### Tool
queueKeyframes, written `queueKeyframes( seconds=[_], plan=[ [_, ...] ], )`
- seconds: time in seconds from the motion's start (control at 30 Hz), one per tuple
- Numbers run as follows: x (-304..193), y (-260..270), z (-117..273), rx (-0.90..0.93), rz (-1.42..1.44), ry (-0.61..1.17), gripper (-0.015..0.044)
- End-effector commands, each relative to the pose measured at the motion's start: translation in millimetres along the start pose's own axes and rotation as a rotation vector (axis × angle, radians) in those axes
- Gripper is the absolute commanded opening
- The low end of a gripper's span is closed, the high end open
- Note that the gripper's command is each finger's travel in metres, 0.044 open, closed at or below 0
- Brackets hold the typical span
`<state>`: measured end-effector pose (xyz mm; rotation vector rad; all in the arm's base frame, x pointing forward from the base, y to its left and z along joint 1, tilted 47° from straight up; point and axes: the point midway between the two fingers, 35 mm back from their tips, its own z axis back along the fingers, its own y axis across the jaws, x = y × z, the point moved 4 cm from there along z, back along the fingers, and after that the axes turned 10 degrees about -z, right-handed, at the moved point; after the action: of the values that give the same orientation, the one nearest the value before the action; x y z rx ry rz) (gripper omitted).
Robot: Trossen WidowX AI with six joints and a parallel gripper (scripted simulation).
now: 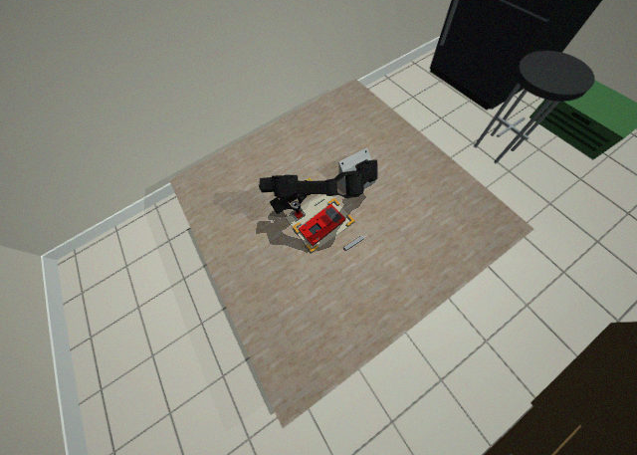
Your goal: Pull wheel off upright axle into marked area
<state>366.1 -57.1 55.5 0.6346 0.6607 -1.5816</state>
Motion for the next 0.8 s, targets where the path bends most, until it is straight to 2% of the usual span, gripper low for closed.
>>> queueKeyframes(
  seconds=[0.0, 0.03, 0.77],
  plan=[
    [0, 0, 13, 0.006, 0.009, -0.008, 0.0000],
    [1, 0, 3, 0.003, -0.001, -0.001, 0.0000],
    [113, -42, 14, 0.006, 0.008, -0.014, 0.0000]
  ],
)
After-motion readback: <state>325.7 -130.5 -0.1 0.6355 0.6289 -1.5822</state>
